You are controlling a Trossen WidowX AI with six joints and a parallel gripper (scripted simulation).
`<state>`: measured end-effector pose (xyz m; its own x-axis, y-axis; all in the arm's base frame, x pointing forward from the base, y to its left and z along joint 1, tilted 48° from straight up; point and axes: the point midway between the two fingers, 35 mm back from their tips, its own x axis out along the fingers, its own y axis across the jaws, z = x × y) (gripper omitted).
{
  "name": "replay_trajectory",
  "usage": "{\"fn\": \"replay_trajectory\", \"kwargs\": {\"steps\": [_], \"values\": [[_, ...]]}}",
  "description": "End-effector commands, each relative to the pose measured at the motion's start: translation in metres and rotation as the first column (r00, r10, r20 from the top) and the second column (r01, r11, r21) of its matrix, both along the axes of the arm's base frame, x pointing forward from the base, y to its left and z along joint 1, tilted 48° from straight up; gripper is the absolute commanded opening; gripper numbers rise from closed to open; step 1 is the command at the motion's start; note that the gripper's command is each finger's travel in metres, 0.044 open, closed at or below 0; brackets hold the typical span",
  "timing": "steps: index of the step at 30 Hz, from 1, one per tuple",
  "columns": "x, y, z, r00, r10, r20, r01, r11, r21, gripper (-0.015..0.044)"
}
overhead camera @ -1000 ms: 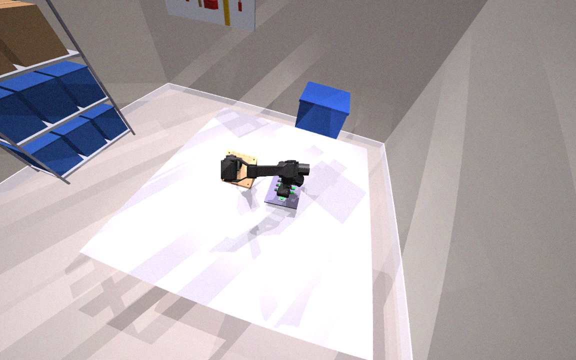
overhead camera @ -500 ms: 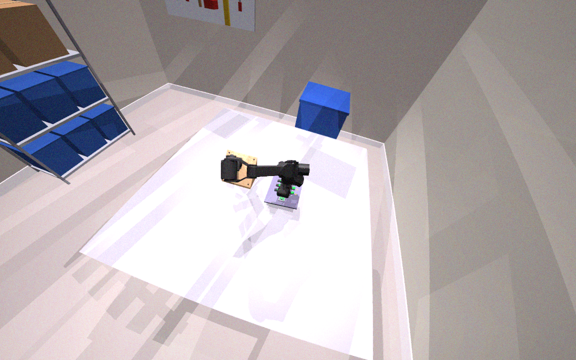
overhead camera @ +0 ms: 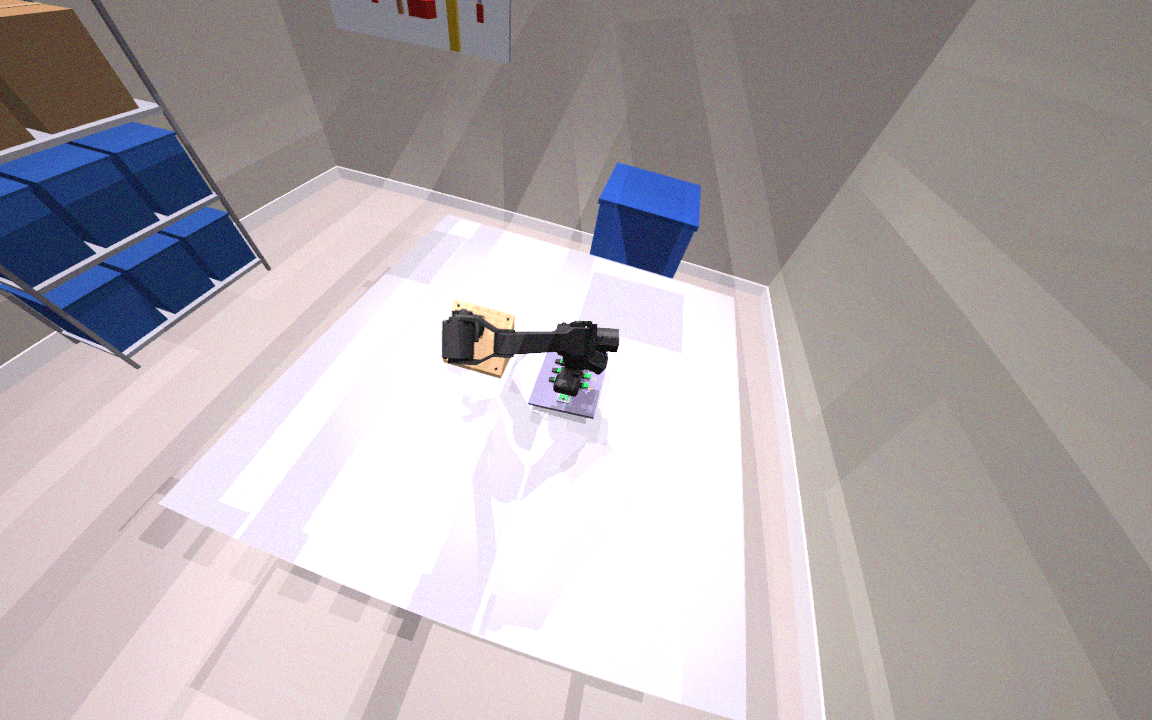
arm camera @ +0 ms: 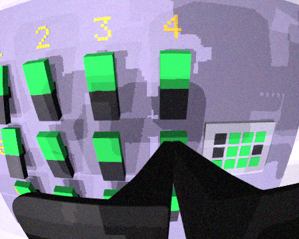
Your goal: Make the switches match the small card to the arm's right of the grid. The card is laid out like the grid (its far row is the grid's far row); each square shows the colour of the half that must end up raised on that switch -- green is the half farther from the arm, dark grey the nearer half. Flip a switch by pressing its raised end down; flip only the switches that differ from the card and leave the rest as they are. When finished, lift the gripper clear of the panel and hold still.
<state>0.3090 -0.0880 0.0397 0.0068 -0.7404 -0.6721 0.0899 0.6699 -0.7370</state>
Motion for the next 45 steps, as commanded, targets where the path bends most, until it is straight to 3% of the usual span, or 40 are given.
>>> {"fn": "replay_trajectory", "kwargs": {"steps": [1,34,40,45], "values": [[0.0,-0.002,0.0,1.0,0.002,-0.004,-0.002,1.0,-0.006,0.0],[0.0,-0.005,-0.003,1.0,0.002,-0.004,-0.002,1.0,-0.006,0.0],[-0.002,0.042,0.038,1.0,0.02,0.012,-0.02,1.0,-0.005,0.0],[-0.003,0.053,0.033,1.0,0.022,0.013,-0.022,1.0,-0.004,0.0]]}}
